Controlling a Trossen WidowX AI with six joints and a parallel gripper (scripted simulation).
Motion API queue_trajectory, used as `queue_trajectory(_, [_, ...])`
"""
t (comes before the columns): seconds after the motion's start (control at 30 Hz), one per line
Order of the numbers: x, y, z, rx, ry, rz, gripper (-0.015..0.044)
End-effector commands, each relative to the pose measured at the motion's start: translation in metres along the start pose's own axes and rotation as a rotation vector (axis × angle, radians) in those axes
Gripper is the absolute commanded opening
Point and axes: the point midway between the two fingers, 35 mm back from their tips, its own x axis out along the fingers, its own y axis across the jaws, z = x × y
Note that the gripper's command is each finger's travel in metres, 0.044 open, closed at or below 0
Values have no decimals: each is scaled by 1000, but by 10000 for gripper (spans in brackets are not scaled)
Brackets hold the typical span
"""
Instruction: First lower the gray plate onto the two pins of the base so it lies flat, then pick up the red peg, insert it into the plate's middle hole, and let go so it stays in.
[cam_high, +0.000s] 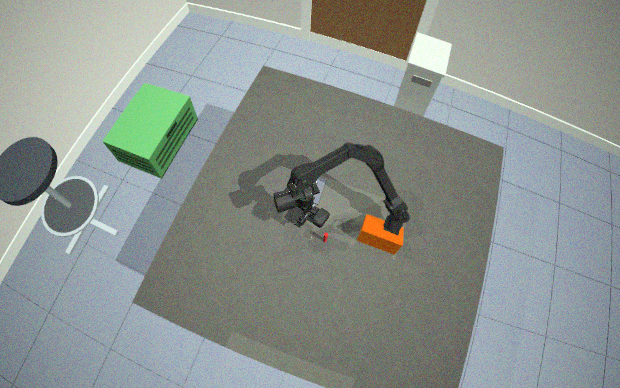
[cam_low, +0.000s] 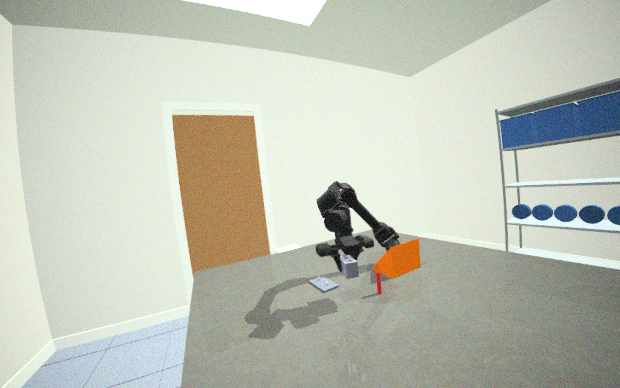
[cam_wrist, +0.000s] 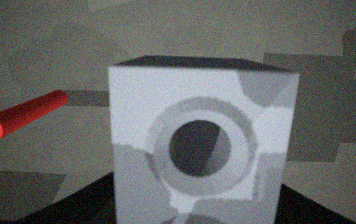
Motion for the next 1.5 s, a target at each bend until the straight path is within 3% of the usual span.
queue_trajectory(0.0, [-11,2,-1,4,-2,4,0])
queue_trajectory(0.33, [-34,6,-3,3,0,5,0])
queue_trajectory(1.47, [13,-41,-91,-180,-13,2,0])
